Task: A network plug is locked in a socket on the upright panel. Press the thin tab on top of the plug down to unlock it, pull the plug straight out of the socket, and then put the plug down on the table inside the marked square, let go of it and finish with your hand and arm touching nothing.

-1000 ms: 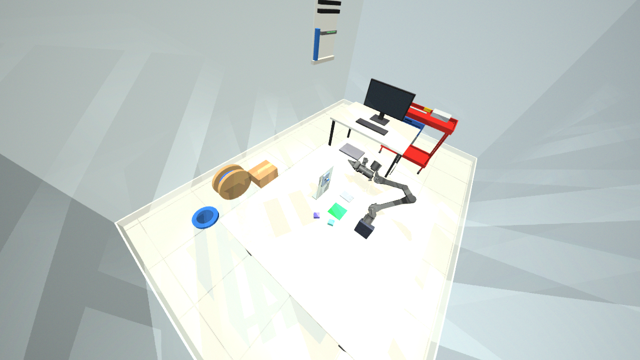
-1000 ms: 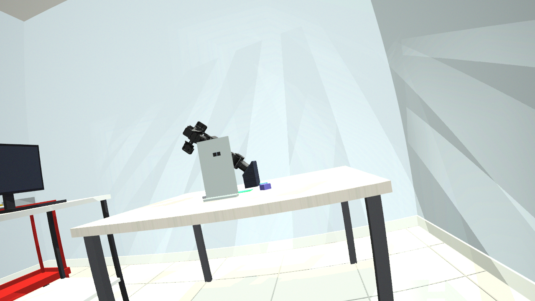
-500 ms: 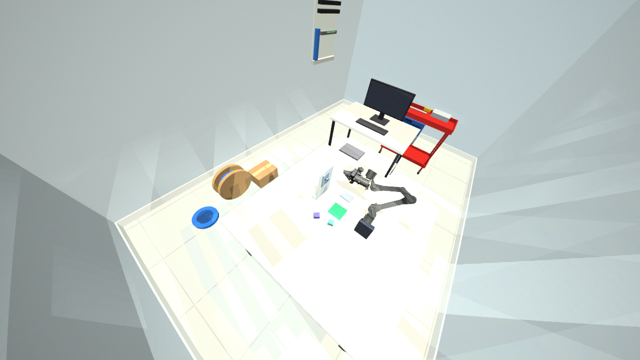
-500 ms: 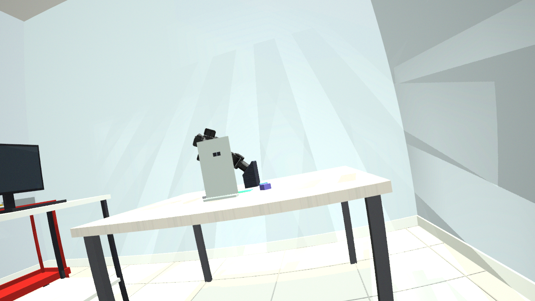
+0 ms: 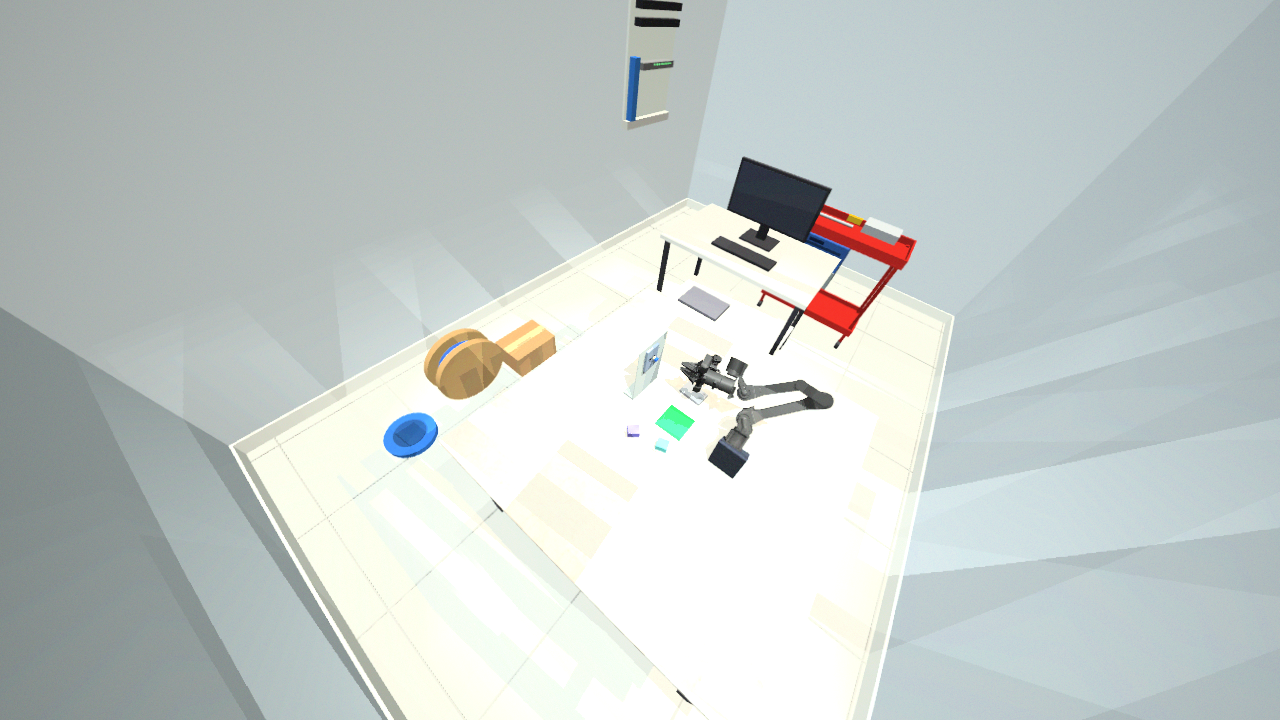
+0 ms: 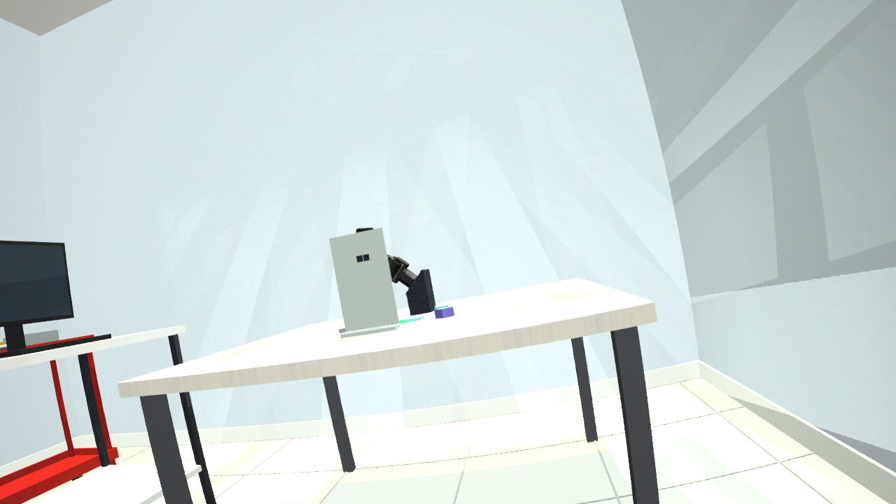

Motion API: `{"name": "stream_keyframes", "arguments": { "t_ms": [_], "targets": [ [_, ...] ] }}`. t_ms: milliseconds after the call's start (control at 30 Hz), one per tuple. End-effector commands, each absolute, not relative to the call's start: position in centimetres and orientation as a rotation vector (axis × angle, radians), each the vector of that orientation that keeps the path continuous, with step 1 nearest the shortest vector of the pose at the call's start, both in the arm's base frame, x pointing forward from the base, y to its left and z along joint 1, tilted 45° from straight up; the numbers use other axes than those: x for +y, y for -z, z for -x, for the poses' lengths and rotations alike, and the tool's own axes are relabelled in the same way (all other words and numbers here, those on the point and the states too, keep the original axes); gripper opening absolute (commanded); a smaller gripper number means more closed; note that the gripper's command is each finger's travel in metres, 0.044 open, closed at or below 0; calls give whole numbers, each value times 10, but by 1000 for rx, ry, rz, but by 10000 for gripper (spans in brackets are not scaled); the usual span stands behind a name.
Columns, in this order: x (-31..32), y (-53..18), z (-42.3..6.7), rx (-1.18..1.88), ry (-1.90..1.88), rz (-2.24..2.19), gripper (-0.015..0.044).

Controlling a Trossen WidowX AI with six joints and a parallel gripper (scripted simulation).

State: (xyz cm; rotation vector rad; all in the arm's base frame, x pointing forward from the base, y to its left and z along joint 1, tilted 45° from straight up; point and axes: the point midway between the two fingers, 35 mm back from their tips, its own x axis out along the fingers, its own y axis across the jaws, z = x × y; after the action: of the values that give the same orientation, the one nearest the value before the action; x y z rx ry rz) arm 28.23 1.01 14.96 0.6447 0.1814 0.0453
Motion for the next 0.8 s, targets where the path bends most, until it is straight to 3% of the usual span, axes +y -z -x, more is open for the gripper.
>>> {"name": "stream_keyframes", "arguments": {
  "t_ms": [0, 767],
  "targets": [
    [13, -130, -272, 213, -46, -724, 156],
    [12, -123, -294, 220, -45, -779, 156]
  ]
}}
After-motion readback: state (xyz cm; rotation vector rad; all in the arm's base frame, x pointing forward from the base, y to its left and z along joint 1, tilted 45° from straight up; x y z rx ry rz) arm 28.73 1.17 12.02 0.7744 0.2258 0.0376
